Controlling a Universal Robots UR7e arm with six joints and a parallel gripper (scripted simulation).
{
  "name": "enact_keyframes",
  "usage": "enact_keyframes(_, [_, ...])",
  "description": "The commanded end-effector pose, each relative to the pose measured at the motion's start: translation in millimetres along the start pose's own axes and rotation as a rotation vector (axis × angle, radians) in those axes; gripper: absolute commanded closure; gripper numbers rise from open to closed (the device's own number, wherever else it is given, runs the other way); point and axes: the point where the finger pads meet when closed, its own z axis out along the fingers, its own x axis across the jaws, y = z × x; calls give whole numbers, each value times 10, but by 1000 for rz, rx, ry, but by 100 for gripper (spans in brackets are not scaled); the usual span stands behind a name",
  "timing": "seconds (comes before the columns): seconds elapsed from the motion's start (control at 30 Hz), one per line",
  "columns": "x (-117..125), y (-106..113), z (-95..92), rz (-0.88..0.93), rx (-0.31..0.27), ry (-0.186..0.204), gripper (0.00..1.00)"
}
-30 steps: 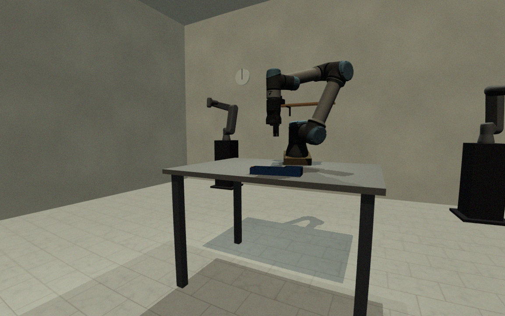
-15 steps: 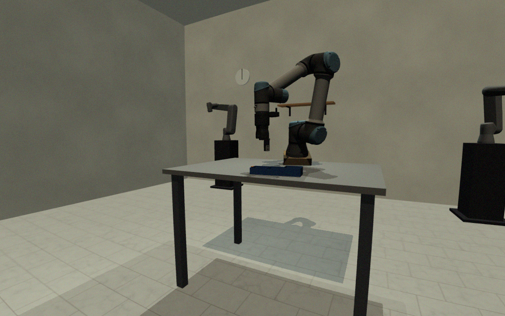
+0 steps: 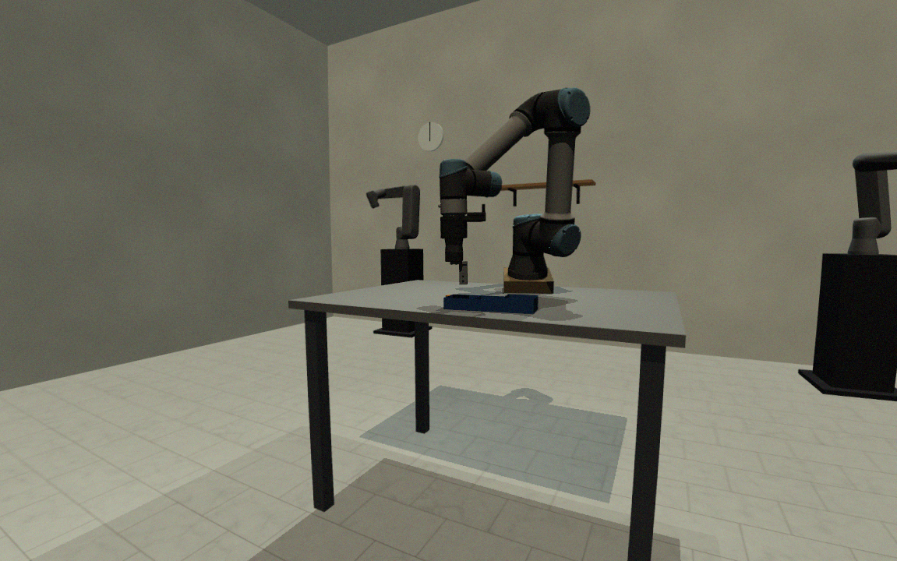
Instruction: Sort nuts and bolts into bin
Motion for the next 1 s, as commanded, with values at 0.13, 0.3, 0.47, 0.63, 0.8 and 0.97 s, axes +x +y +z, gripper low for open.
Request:
enact_keyframes(0.13, [9,3,-7,294,-8,-1,69])
enact_keyframes(0.3, [9,3,-7,465,-8,1,69])
enact_keyframes(0.47, [8,3,-7,651,-7,2,69])
enact_keyframes(0.63, [9,3,-7,800,-6,3,69])
enact_keyframes(0.8, [9,3,-7,995,-5,4,69])
enact_keyframes(0.97, [9,3,-7,1181,-3,5,69])
